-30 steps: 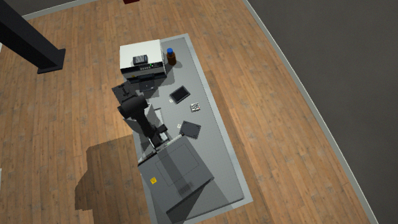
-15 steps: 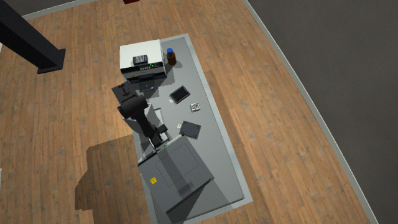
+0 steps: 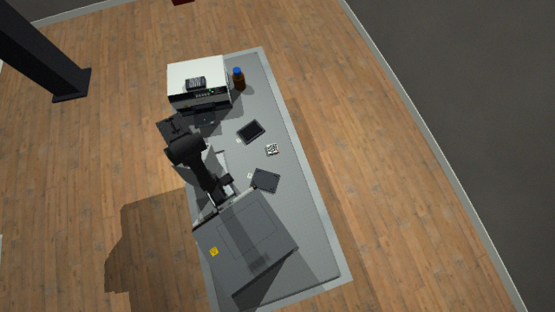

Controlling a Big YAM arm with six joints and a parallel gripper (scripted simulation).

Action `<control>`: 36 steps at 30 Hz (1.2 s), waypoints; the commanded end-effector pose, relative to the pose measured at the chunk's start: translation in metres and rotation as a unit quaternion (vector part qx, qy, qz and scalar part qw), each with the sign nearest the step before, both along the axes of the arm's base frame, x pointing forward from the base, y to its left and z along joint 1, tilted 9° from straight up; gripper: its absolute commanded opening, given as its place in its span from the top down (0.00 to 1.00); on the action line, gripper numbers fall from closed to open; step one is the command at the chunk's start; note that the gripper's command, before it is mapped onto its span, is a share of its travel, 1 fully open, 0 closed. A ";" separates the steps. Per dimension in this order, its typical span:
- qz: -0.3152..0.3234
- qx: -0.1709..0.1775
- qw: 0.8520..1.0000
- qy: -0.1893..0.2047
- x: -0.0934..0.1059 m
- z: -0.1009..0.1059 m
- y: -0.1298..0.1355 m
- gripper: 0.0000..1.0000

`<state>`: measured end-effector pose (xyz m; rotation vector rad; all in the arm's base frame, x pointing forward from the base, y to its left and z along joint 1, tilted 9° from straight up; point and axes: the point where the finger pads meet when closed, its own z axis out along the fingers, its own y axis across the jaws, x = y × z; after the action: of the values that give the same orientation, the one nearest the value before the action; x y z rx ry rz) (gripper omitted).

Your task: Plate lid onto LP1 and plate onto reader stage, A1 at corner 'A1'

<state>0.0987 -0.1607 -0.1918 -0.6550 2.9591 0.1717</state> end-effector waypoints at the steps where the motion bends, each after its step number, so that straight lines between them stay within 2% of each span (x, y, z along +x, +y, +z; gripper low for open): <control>1: -0.005 -0.005 1.000 -0.001 0.000 0.003 -0.002 0.14; 36: -0.006 -0.007 1.000 -0.002 0.001 0.002 -0.006 0.14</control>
<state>0.0985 -0.1603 -0.1918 -0.6549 2.9592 0.1728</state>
